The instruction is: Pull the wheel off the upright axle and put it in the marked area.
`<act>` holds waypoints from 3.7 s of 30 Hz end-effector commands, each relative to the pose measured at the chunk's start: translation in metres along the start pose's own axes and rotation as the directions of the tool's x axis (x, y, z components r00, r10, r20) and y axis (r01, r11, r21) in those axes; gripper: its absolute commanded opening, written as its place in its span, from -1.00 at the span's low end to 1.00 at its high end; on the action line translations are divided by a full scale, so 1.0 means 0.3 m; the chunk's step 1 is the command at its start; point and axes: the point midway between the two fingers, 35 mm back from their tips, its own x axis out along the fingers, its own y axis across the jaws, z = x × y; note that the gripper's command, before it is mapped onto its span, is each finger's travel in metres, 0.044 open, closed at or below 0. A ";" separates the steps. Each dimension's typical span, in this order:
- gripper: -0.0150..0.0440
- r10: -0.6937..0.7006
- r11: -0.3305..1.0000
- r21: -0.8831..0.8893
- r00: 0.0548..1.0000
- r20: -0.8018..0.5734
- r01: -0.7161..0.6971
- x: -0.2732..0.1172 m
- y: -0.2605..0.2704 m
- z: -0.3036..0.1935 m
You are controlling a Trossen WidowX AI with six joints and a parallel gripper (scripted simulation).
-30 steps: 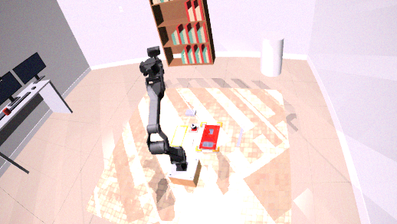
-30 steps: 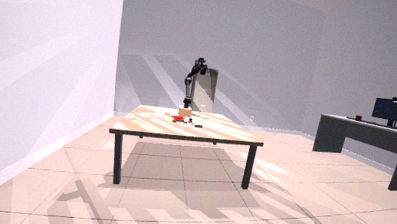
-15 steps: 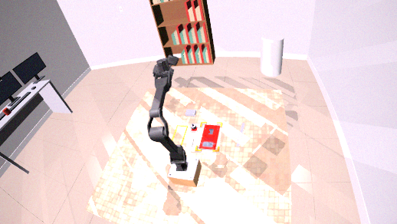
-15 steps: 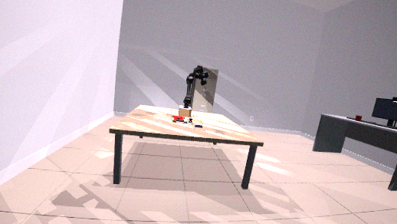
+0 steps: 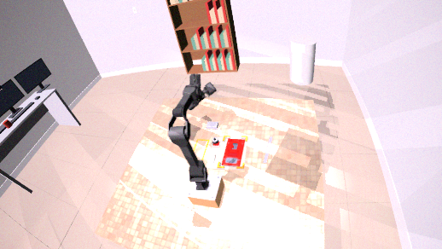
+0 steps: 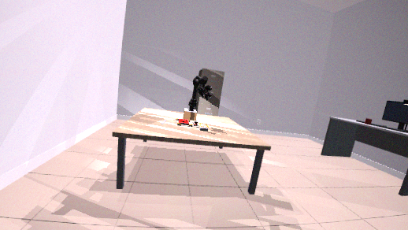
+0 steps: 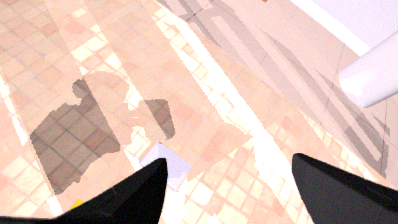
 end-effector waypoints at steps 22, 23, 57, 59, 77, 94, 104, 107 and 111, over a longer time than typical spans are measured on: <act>0.53 0.359 0.771 0.617 0.691 -0.628 0.160 0.221 0.227 -0.611; 0.53 0.359 0.771 0.617 0.691 -0.628 0.160 0.221 0.227 -0.611; -0.01 0.367 0.771 0.618 0.687 -0.627 0.152 0.393 0.335 -0.739; -0.19 0.367 0.771 0.618 0.687 -0.627 0.153 0.393 0.335 -0.738; -0.49 0.366 0.771 0.618 0.688 -0.627 0.154 0.381 0.328 -0.726; -0.49 0.365 0.771 0.618 0.688 -0.627 0.155 0.368 0.321 -0.714; -0.49 0.364 0.771 0.618 0.689 -0.627 0.155 0.361 0.317 -0.707; -0.49 0.364 0.771 0.618 0.689 -0.627 0.155 0.359 0.316 -0.705; -0.49 0.364 0.771 0.618 0.689 -0.627 0.156 0.356 0.314 -0.702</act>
